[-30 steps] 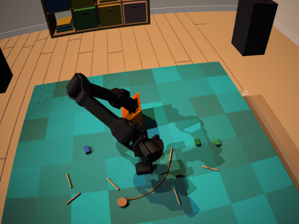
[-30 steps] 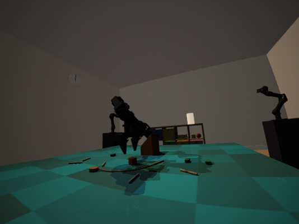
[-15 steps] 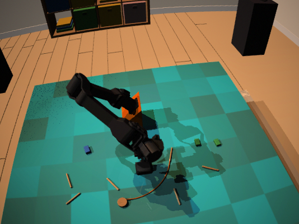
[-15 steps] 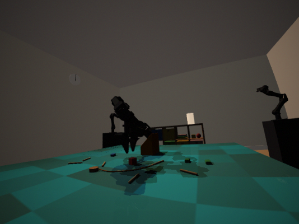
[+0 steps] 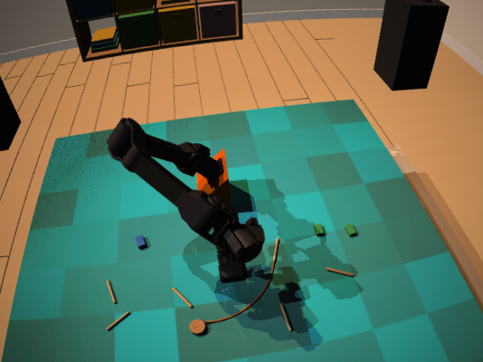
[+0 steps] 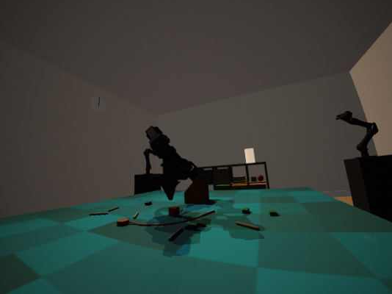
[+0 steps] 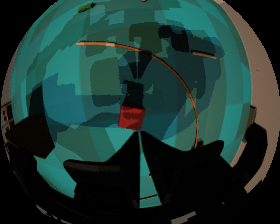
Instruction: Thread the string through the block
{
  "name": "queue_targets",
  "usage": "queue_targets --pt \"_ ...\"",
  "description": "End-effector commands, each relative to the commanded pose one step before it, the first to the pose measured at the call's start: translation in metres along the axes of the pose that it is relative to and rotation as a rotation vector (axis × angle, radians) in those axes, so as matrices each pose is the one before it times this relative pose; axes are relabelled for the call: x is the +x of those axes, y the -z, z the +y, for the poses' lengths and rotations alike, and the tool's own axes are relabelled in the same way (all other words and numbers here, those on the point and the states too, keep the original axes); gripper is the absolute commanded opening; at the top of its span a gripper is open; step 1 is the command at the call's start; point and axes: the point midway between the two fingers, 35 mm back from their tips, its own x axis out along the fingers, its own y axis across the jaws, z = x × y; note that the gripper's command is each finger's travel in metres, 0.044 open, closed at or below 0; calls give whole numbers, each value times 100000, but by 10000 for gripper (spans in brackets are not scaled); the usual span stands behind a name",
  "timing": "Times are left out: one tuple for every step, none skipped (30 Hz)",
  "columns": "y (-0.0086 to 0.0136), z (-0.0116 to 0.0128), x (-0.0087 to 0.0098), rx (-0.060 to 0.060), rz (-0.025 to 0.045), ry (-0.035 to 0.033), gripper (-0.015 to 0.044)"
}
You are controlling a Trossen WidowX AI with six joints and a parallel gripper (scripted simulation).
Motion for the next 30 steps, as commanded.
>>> queue_targets --pt "0 0 0 0 0 -1 0" --pt "0 0 0 0 0 0 0" --pt "0 0 0 0 0 0 0" --pt "0 0 0 0 0 0 0" --pt "0 0 0 0 0 0 0" --pt "0 0 0 0 0 0 0" --pt "0 0 0 0 0 0 0" --pt "0 0 0 0 0 0 0" --pt "0 0 0 0 0 0 0" --pt "0 0 0 0 0 0 0" --pt "0 0 0 0 0 0 0" --pt "0 0 0 0 0 0 0" --pt "0 0 0 0 0 0 26" --pt "0 0 0 0 0 0 53" --pt "0 0 0 0 0 0 79" --pt "0 0 0 0 0 0 105" --pt "0 0 0 0 0 0 131" --pt "0 0 0 0 0 0 158" --pt "0 0 0 0 0 0 184" --pt "0 0 0 0 0 0 210" --pt "0 0 0 0 0 0 236" --pt "0 0 0 0 0 0 244" --pt "0 0 0 0 0 0 244" --pt "0 0 0 0 0 0 218" --pt "0 0 0 0 0 0 191" --pt "0 0 0 0 0 0 165" --pt "0 0 0 0 0 0 139" --pt "0 0 0 0 0 0 113" --pt "0 0 0 0 0 0 86" --pt "0 0 0 0 0 0 60"
